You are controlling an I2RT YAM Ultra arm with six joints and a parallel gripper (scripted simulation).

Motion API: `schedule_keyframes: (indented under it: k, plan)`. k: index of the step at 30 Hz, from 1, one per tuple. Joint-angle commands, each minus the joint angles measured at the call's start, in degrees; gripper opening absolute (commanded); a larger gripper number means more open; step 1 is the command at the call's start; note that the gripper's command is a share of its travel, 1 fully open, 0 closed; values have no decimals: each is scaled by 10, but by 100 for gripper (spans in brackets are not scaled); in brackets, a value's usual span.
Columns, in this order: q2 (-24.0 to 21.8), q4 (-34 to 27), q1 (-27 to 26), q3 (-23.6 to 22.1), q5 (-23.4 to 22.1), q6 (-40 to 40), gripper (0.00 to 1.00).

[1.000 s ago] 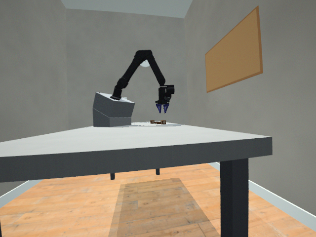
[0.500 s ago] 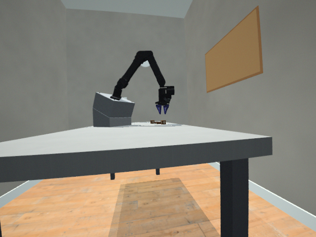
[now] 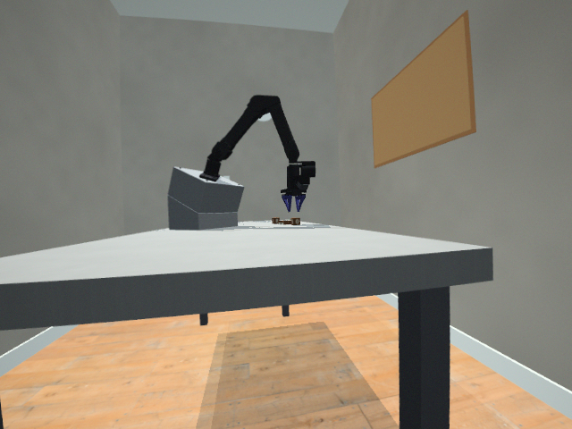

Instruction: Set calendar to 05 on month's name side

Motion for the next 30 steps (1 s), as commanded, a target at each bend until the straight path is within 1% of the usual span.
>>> schedule_keyframes:
  k: [1, 15, 30]
  plan:
    - [-5, 10, 1, 3, 0, -2, 47]
    - [25, 38, -4, 7, -1, -7, 47]
    - [32, 44, -5, 8, -2, -8, 47]
